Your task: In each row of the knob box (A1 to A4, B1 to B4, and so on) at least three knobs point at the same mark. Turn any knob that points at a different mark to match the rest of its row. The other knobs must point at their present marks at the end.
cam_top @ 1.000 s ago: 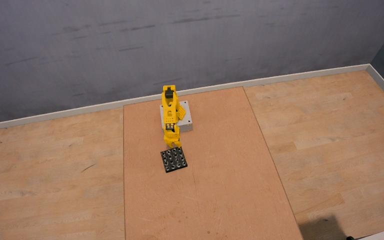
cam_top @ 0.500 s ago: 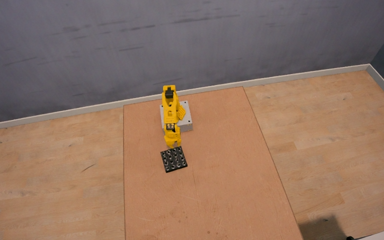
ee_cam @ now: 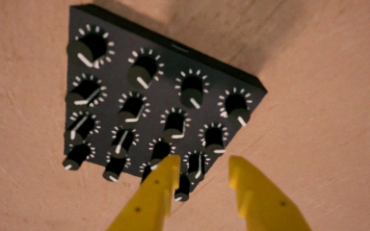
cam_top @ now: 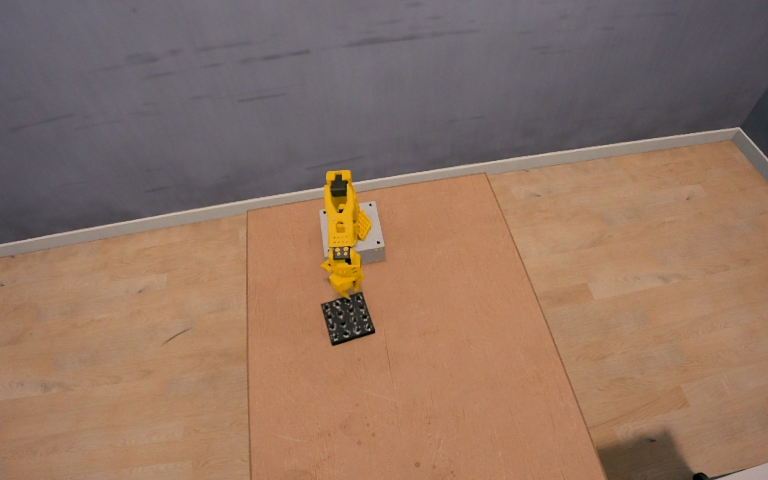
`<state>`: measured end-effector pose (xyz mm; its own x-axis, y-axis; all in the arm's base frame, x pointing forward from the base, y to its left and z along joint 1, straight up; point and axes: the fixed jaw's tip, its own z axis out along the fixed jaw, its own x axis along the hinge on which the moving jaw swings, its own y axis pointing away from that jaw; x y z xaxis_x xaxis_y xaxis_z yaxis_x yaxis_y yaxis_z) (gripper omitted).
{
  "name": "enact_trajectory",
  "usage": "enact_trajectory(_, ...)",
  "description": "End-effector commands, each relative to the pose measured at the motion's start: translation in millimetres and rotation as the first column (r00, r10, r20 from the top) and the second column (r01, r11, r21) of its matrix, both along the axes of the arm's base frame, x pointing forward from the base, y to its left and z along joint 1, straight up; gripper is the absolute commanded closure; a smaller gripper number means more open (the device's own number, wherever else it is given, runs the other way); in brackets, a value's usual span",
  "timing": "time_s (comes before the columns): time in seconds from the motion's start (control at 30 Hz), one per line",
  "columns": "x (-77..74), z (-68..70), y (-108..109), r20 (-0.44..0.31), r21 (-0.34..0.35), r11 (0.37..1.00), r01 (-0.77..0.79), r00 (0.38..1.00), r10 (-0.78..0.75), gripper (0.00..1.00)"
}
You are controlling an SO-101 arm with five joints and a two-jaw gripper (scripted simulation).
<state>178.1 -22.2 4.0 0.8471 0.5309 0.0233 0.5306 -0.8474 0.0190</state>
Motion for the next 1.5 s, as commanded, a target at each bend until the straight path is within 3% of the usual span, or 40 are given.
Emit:
enact_trajectory(0.0,-3.7,-2.8,2,-0.03,0.004,0.998,-0.062,0.998,0.062,0.9)
enact_trajectory(0.37,-3.1,-2.8,3,-0.03,0.004,0.987,-0.158,0.987,0.158,0.9)
enact_trajectory(1.1,-2.5,-2.7,4,-0.03,0.004,0.983,-0.184,0.983,0.184,0.9)
enact_trajectory(1.47,20.0,-1.0,2,-0.03,0.004,0.983,-0.184,0.983,0.184,0.9)
